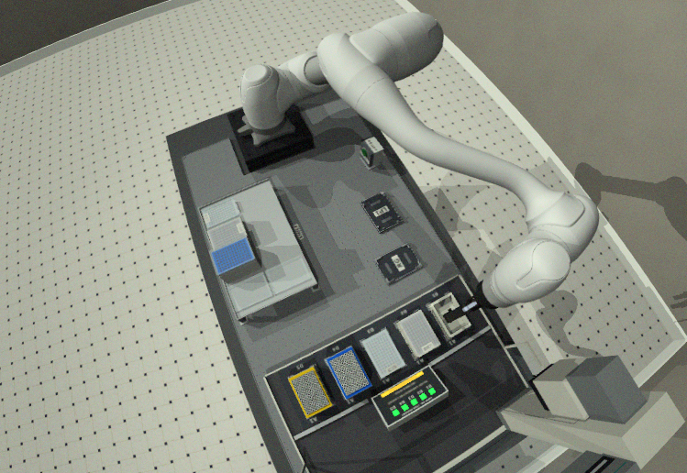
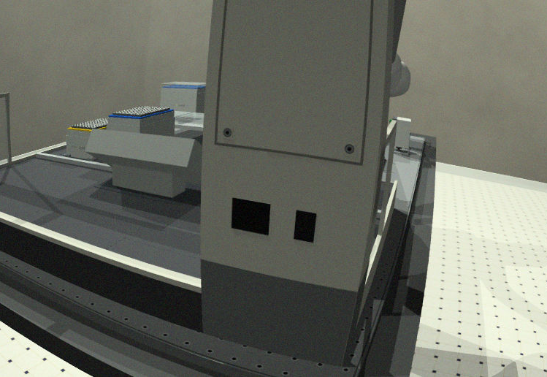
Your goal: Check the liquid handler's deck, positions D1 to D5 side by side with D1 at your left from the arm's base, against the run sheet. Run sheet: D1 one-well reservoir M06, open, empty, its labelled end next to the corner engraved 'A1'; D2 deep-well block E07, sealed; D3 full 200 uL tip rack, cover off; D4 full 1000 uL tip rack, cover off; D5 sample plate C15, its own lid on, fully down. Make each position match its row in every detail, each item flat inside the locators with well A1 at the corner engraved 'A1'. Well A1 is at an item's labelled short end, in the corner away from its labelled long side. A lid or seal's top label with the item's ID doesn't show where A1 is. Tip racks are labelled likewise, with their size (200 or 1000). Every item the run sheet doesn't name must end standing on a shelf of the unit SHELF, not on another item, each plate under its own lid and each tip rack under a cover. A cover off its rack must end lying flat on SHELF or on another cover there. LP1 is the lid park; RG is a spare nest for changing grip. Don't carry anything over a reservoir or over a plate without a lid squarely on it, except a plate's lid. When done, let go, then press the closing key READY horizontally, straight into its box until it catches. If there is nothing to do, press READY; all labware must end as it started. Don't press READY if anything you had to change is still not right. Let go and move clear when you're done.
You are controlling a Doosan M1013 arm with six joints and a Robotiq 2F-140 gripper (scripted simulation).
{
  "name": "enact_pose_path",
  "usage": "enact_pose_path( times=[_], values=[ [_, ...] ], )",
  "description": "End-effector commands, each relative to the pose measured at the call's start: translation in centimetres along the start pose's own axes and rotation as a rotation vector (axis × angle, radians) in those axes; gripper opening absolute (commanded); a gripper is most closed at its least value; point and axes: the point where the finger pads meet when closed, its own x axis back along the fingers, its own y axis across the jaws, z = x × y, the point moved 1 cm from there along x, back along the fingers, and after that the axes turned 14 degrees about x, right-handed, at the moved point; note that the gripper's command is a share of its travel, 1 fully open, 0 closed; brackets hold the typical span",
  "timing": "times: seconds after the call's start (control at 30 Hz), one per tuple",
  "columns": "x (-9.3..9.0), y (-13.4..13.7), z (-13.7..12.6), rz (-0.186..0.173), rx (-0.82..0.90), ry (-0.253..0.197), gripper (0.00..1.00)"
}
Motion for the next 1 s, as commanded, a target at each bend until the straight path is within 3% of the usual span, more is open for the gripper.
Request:
enact_pose_path(
  times=[0.0, 0.73, 0.97],
  values=[
    [0.2, 0.0, 0.0, 0.0, 0.0, 0.002, 0.79],
    [0.2, 0.0, 0.0, 0.0, 0.0, 0.002, 0.79],
    [2.5, 0.0, 0.0, 0.0, 0.0, 0.002, 0.79]
  ],
)
